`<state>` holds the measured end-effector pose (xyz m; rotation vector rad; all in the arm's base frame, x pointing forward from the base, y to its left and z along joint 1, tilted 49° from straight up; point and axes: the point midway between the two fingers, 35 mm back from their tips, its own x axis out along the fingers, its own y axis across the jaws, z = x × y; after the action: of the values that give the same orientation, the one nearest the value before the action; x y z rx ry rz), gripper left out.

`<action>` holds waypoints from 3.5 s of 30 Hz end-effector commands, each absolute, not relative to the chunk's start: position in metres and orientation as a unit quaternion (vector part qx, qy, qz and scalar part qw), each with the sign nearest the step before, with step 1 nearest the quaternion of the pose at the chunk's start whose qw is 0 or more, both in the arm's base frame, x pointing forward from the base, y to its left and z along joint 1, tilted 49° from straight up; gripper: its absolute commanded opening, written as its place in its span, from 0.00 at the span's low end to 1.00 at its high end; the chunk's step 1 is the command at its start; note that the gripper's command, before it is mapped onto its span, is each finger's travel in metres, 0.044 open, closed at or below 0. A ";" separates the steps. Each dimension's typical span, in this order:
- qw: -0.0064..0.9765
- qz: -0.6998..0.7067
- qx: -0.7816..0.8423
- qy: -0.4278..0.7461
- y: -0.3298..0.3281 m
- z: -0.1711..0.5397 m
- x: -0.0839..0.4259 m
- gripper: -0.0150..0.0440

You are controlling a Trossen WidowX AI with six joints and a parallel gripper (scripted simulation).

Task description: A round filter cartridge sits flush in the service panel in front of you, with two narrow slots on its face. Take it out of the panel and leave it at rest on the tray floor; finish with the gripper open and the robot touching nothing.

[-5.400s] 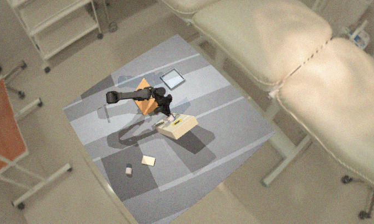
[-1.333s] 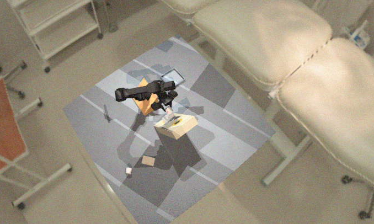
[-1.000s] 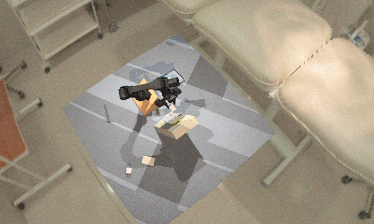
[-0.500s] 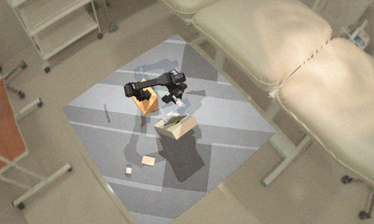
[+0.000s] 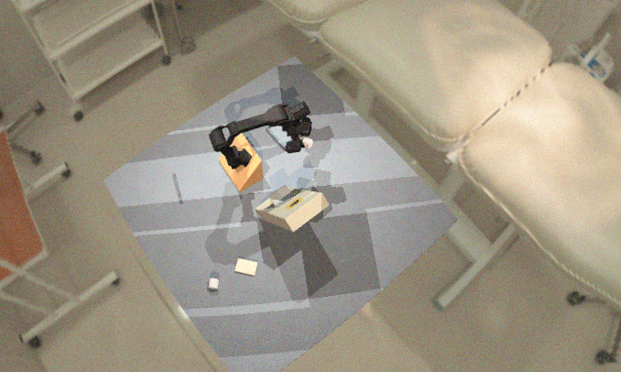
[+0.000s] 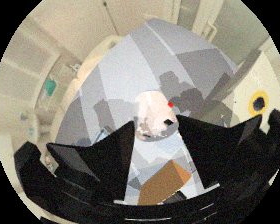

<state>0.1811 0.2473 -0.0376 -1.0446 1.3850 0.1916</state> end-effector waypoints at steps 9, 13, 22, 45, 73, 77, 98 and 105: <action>0.563 0.241 -0.502 0.610 0.278 -0.070 0.135 0.25; 0.559 0.247 -0.503 0.611 0.278 -0.074 0.130 0.25; 0.499 0.331 -0.512 0.616 0.266 -0.121 0.063 0.25; 0.364 0.478 -0.532 0.596 0.203 -0.178 -0.041 0.25; 0.361 0.476 -0.536 0.596 0.153 -0.223 -0.048 0.70; 0.361 0.476 -0.536 0.596 0.153 -0.223 -0.048 0.88; 0.365 0.479 -0.531 0.596 0.200 -0.183 -0.042 1.00; 0.365 0.479 -0.531 0.596 0.200 -0.183 -0.042 1.00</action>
<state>-0.0423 0.2001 -0.1830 -1.3678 1.5325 1.2316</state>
